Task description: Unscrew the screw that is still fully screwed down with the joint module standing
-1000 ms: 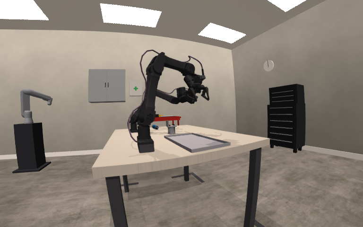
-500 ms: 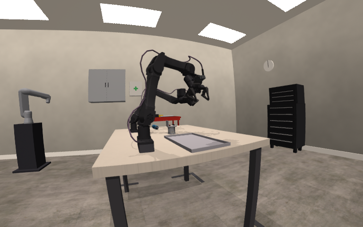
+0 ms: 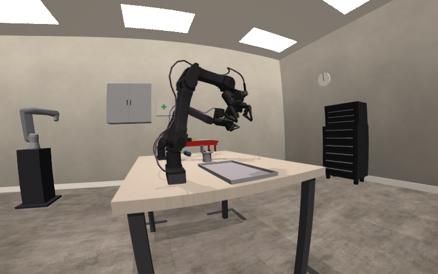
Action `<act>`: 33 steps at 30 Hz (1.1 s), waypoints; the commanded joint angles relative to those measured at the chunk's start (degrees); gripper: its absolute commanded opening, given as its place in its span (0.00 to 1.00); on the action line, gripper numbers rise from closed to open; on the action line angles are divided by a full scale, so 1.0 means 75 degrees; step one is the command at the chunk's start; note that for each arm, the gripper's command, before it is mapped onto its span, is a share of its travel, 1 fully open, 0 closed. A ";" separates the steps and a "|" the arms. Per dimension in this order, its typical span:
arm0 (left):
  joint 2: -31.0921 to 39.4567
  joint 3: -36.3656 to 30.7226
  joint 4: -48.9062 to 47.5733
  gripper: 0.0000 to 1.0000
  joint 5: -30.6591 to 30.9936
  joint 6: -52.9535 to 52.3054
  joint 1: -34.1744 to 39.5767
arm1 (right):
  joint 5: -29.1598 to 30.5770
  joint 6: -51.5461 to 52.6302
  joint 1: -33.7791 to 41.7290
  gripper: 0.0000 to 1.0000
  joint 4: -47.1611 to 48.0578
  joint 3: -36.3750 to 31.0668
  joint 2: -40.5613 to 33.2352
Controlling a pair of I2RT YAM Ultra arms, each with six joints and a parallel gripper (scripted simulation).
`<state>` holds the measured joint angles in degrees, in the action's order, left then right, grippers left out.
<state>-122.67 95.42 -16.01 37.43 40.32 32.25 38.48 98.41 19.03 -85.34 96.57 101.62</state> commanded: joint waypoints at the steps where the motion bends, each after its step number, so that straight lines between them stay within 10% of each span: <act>1: 0.0439 -0.0277 0.0759 0.65 -0.0418 0.0342 -0.0467 | 0.0052 -0.0001 0.0001 1.00 0.0007 0.0046 -0.0061; 33: 0.1998 -0.1811 0.4202 0.65 -0.2038 0.1611 -0.2590 | 0.0052 -0.0001 0.0001 1.00 0.0007 0.0046 -0.0061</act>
<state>-110.41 83.48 10.55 24.62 50.30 15.20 38.48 98.41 19.03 -85.34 96.57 101.62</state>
